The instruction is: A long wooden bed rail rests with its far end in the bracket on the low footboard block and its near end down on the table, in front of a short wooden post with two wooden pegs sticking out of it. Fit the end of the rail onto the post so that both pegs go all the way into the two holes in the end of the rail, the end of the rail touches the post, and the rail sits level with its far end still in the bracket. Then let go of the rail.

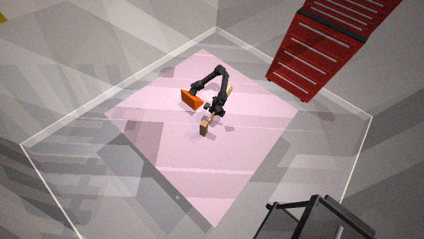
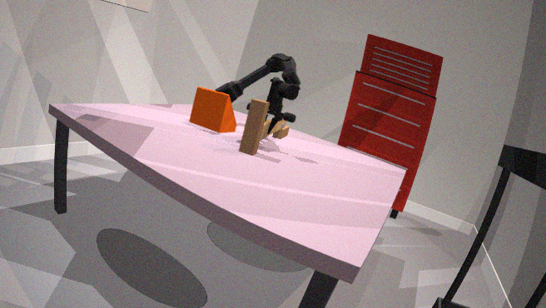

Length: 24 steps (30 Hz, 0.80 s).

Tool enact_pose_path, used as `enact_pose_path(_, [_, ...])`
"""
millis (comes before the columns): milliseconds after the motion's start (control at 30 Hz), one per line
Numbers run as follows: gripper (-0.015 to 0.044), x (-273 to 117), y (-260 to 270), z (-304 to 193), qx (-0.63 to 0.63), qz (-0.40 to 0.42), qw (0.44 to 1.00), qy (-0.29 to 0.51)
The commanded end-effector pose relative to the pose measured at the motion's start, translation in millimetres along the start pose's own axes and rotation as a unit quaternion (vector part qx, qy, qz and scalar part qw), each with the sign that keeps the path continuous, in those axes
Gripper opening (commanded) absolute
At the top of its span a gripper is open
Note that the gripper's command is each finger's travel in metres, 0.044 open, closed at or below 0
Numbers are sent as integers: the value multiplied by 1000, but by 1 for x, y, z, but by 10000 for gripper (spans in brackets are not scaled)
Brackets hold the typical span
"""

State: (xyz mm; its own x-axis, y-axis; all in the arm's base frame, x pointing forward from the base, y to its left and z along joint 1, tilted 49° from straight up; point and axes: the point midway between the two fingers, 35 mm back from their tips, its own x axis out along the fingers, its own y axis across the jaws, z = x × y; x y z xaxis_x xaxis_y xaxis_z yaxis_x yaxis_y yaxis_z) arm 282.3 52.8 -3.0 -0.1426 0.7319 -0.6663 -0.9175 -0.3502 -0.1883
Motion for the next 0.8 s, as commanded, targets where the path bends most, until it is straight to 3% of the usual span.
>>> enact_pose_path(0, [0, -6, -2, -1, -1, -6, 1000, 3])
enact_pose_path(767, [0, -18, -1, -1, 0, -6, 1000, 3])
